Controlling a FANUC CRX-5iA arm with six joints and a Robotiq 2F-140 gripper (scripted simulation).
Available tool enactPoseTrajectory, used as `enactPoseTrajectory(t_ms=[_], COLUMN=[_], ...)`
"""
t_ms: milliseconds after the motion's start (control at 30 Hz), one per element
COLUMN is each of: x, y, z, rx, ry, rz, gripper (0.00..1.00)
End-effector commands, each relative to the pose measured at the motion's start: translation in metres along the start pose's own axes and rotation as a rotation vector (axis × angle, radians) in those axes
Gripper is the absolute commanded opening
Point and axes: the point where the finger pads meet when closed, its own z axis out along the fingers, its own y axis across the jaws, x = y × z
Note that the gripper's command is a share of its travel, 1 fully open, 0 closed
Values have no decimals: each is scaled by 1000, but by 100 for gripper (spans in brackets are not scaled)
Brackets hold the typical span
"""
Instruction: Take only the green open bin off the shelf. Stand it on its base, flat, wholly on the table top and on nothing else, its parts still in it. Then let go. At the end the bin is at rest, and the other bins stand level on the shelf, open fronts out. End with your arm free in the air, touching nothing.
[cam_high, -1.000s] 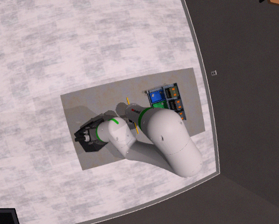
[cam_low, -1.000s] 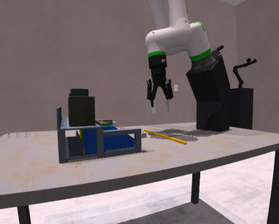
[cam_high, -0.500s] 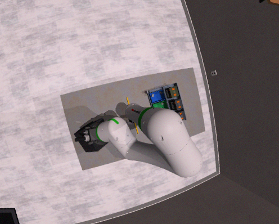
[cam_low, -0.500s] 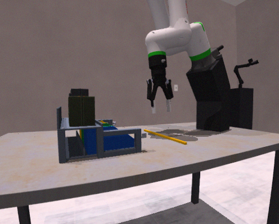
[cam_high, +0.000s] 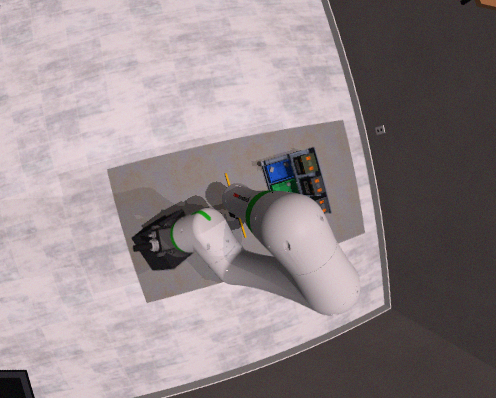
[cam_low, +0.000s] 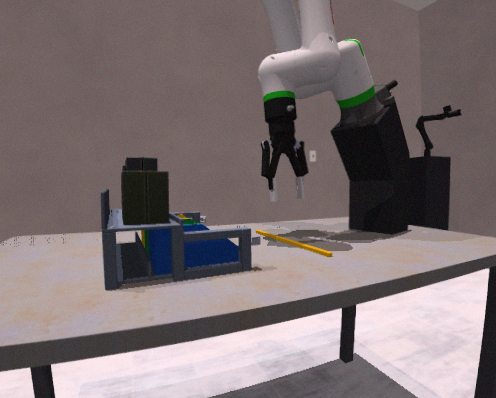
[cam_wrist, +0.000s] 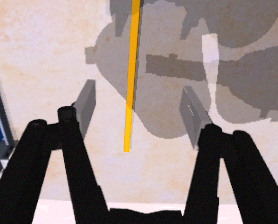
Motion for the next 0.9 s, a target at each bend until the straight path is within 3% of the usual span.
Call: enactPoseTrajectory(t_ms=[0,300,333,467,867], x=[-1,-1,0,-1,-1], y=[0,0,0,0,0], z=[0,0,0,0,0], rx=[55,55,11,55,55], ry=[66,66,13,66,66], rz=[0,0,0,0,0], gripper=[57,57,57,57,57])
